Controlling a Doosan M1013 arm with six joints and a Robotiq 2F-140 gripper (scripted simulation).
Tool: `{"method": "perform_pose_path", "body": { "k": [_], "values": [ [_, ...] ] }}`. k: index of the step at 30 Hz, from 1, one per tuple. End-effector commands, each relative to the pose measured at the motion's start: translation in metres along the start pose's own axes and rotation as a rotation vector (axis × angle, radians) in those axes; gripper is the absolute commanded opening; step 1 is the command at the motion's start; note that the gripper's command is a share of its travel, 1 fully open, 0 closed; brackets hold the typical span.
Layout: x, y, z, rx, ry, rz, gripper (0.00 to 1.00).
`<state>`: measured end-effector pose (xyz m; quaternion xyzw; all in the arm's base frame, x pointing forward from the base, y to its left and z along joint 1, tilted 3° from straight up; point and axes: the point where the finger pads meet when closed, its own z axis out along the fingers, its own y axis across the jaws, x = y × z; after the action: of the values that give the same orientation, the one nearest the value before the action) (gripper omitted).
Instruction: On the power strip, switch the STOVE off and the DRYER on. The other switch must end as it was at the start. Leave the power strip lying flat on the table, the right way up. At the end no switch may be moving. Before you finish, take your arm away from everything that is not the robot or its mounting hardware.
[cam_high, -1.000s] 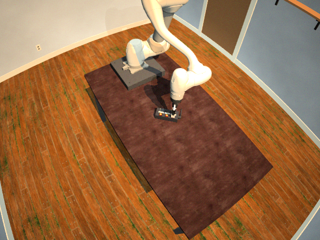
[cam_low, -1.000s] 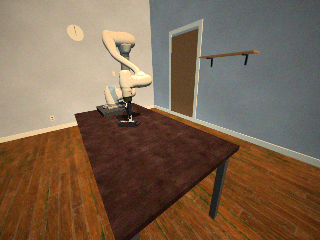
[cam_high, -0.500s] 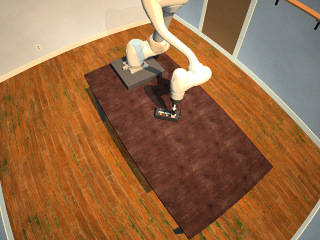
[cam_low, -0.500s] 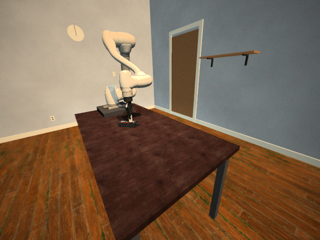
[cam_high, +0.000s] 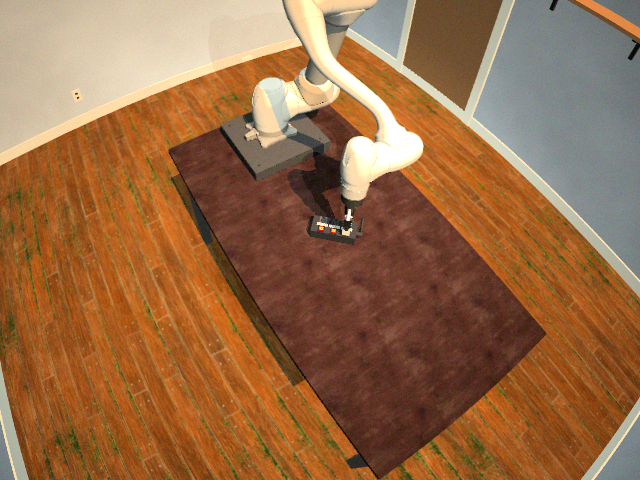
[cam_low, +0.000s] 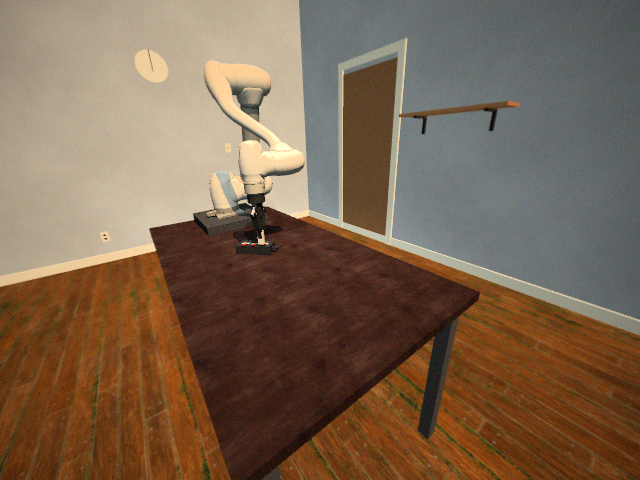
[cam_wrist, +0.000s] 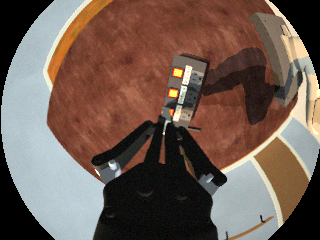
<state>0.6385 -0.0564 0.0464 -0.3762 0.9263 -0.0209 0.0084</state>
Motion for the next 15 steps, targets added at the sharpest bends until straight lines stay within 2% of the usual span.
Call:
{"method": "perform_pose_path", "body": {
  "k": [1, 15],
  "values": [
    [0.0, 0.0, -0.0001, 0.0, 0.0, 0.0, 0.0],
    [0.0, 0.0, 0.0012, 0.0, 0.0, 0.0, 0.0]
  ]
}}
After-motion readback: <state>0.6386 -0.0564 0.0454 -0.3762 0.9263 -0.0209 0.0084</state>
